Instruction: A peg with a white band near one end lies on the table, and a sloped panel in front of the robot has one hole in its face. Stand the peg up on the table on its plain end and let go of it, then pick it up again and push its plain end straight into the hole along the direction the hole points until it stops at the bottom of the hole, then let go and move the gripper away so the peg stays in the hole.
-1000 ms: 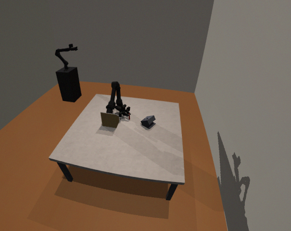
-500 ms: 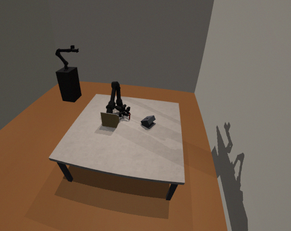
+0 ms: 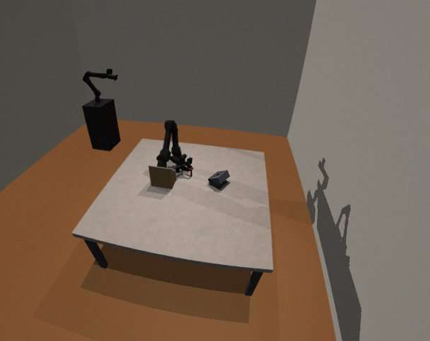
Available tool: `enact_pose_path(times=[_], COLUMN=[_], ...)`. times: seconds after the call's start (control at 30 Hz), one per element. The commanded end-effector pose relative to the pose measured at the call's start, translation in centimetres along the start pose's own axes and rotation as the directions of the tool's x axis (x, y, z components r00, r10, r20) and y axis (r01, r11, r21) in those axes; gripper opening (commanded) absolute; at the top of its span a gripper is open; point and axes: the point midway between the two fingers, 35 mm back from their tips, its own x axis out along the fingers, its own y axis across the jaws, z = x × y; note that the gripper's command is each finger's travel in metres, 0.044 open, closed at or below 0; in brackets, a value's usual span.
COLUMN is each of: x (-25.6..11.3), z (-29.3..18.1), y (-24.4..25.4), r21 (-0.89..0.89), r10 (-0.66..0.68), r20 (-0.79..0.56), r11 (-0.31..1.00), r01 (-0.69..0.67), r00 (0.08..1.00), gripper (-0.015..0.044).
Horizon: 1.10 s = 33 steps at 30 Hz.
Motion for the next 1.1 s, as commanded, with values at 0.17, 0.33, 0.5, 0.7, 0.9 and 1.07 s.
enact_pose_path(times=[0.17, 0.33, 0.5, 0.7, 0.9, 1.07], x=[0.0, 0.0, 0.0, 0.0, 0.0, -0.3], z=[0.0, 0.0, 0.0, 1.0, 5.4, 9.3], y=[0.0, 0.0, 0.0, 0.4, 1.7, 1.9], r21=[-0.001, -0.001, -0.001, 0.001, 0.008, 0.011], r10=[0.0, 0.0, 0.0, -0.011, -0.038, -0.038], r20=[-0.001, -0.001, -0.001, -0.005, -0.019, -0.024], r11=[1.0, 1.0, 1.0, 1.0, 0.999, 0.999], r01=[0.0, 0.0, 0.0, 0.011, 0.038, 0.039], r00=[1.0, 1.0, 1.0, 1.0, 0.999, 0.999], gripper=[0.0235, 0.0366, 0.044, 0.044, 0.044, 0.044])
